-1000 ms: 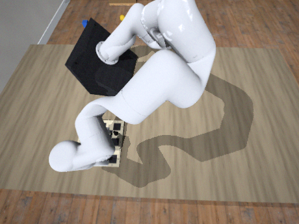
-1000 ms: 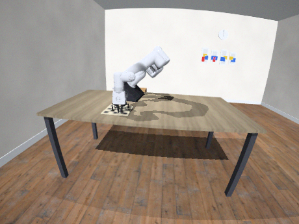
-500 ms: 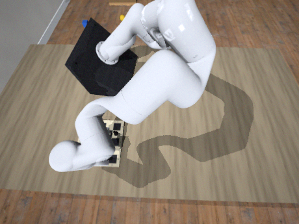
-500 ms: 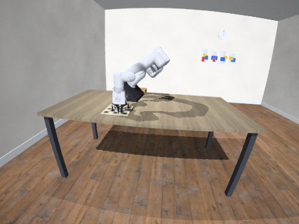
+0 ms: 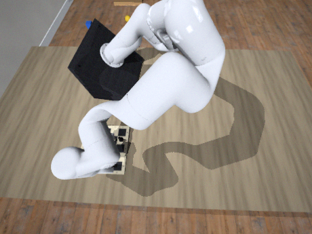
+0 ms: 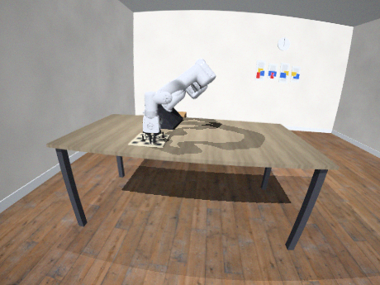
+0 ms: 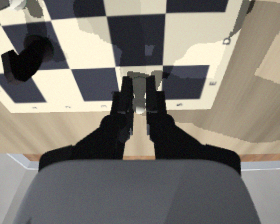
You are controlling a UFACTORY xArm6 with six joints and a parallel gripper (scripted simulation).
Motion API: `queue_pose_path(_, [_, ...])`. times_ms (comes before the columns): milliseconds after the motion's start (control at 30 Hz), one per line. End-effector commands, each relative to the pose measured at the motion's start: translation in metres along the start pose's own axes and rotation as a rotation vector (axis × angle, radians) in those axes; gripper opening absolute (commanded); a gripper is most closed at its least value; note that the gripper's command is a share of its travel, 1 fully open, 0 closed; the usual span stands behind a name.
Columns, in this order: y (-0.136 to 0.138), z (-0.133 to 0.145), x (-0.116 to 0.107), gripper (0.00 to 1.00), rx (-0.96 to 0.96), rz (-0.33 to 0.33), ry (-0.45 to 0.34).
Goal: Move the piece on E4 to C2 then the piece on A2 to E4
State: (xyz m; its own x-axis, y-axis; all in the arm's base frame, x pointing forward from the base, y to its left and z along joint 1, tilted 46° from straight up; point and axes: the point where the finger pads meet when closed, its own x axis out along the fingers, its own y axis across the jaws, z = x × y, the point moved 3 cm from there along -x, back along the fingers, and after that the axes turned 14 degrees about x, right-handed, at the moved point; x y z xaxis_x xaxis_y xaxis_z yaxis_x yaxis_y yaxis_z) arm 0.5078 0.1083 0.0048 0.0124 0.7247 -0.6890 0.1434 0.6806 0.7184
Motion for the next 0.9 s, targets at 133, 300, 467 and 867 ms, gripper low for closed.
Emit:
queue_pose_path(133, [0.0003,0.0012,-0.0014,0.0,-0.001,0.0,-0.003])
queue_pose_path(300, [0.0003,0.0012,-0.0014,0.07,-0.001,0.0,-0.003])
queue_pose_path(467, [0.0003,0.0012,-0.0014,0.14,-0.001,0.0,-0.003])
queue_pose_path(867, [0.0003,0.0012,-0.0014,0.34,-0.001,0.0,-0.003])
